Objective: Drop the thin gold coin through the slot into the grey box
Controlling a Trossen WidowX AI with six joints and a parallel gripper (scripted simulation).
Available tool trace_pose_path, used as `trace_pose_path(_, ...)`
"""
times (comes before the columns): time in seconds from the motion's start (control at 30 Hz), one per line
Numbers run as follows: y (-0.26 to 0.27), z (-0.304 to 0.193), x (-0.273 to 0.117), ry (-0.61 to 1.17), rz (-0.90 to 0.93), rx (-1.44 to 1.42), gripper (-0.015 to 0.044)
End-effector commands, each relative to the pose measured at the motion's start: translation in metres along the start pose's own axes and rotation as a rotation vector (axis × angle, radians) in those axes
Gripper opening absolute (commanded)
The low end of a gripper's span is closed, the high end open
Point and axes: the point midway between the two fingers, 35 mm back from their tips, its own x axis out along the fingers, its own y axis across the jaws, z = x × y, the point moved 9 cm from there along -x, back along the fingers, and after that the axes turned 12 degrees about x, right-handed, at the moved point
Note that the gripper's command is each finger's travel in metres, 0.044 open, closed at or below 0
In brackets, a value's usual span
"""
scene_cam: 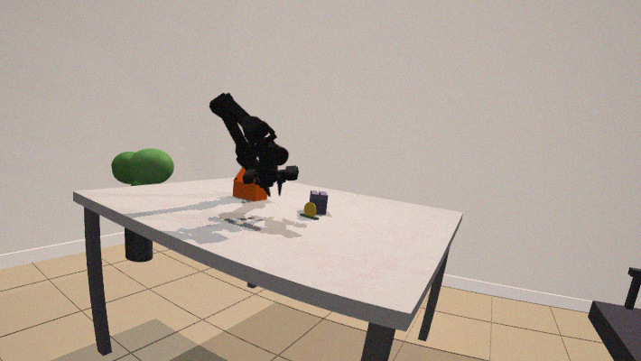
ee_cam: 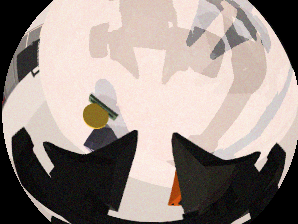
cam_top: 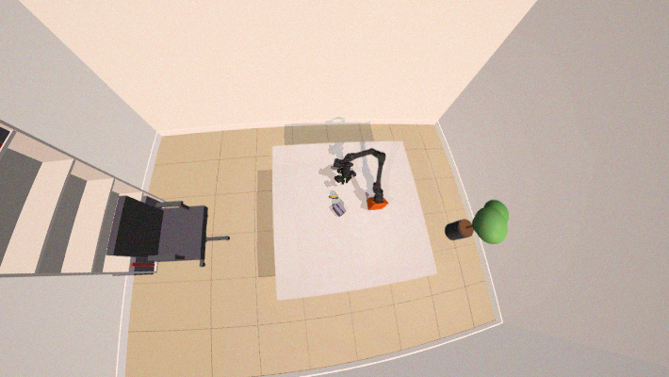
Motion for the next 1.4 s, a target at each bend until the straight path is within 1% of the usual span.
trace_pose_path(0.0,0.046,-0.029,0.004,-0.077,-0.083,-0.294,0.0161)
trace_pose_path(0.13,0.086,-0.066,0.006,-0.171,-0.18,-0.564,0.0161)
trace_pose_path(0.27,0.12,-0.113,0.007,-0.293,-0.275,-0.835,0.0161)
trace_pose_path(0.33,0.129,-0.129,0.007,-0.335,-0.302,-0.915,0.0161)
trace_pose_path(0.57,0.131,-0.131,0.007,-0.34,-0.305,-0.925,0.0161)
trace_pose_path(0.73,0.127,-0.117,0.038,-0.342,-0.306,-0.925,0.0161)
trace_pose_path(0.87,0.127,-0.116,0.04,-0.342,-0.306,-0.925,0.0161)
trace_pose_path(0.97,0.125,-0.112,0.051,-0.342,-0.306,-0.925,0.0161)
trace_pose_path(1.37,0.125,-0.106,0.063,-0.342,-0.306,-0.925,0.0161)
